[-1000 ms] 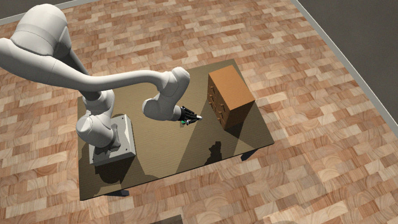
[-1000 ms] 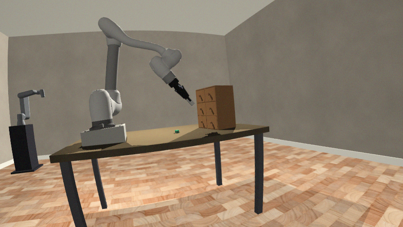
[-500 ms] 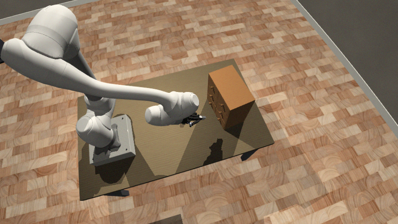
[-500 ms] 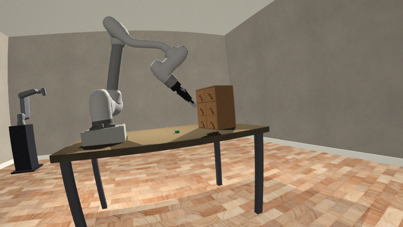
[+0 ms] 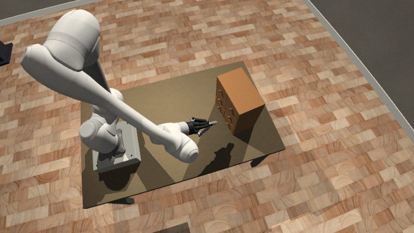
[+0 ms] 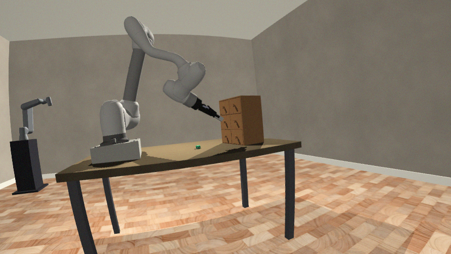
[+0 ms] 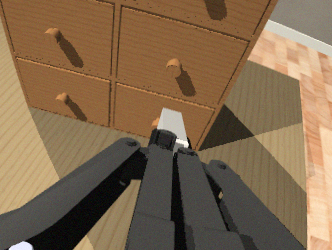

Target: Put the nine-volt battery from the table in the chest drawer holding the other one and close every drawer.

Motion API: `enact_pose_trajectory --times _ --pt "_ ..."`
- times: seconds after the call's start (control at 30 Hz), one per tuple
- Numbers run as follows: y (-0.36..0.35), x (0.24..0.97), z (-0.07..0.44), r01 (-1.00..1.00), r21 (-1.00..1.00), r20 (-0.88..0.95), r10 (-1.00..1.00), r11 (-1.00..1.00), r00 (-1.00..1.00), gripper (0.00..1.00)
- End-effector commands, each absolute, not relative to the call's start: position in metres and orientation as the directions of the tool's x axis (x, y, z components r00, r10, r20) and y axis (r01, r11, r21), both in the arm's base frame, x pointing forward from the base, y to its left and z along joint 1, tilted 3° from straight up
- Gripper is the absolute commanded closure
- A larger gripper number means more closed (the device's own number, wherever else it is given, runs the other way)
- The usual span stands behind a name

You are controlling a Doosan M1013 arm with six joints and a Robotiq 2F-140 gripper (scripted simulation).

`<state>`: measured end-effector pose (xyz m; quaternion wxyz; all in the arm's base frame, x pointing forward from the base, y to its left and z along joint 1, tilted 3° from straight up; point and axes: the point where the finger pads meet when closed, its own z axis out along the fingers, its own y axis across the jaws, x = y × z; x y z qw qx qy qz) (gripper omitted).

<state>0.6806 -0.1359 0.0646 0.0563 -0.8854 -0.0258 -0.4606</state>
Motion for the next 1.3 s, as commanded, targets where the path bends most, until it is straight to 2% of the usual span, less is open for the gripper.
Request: enact_pose_trajectory --times 0.0,0.13,0.17,1.27 --pt "-0.127 0.681 0.059 0.064 -0.02 0.919 0.007 -0.998 0.394 1.0" --pt "-0.127 0.681 0.059 0.064 -0.02 0.919 0.007 -0.998 0.393 1.0" --pt "-0.127 0.681 0.059 0.064 -0.02 0.919 0.007 -0.998 0.393 0.8" --pt "-0.126 0.694 0.054 0.064 -0.02 0.919 0.007 -0.998 0.393 0.8"
